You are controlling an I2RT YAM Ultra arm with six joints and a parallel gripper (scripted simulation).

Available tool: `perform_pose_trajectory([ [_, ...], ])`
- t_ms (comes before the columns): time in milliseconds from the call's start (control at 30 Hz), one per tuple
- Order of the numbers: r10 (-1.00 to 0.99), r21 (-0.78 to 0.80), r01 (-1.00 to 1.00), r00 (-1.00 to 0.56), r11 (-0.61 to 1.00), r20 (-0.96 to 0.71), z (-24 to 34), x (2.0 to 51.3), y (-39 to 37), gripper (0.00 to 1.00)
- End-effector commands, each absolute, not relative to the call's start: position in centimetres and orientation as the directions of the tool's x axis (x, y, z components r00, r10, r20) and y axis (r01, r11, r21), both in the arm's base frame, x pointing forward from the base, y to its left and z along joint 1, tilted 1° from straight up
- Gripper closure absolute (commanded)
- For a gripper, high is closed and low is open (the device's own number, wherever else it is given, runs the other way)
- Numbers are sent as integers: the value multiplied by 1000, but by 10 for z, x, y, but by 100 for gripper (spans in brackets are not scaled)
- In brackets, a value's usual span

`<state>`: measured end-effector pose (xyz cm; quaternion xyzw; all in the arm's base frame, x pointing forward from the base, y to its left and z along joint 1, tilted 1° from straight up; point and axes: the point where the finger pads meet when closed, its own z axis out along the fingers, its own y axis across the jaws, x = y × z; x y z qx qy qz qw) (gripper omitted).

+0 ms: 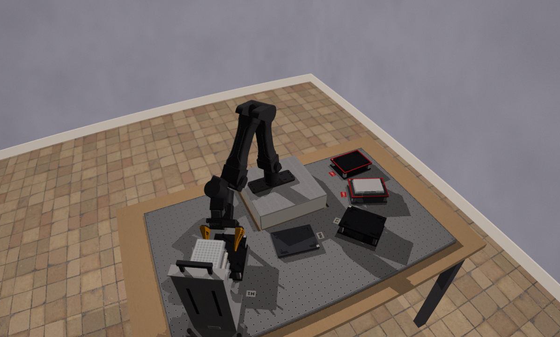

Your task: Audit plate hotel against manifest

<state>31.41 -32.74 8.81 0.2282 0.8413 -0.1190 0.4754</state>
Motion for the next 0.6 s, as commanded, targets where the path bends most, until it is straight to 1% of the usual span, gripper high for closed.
perform_pose_trajectory([
  [0,241,2,496,-418,868,-876,103,327,-337,0],
  [467,249,7,496,-424,868,-871,101,341,-344,0],
  [500,228,-4,500,-403,866,-887,118,339,-347,0],
  [567,244,4,496,-420,868,-874,103,345,-347,0],
])
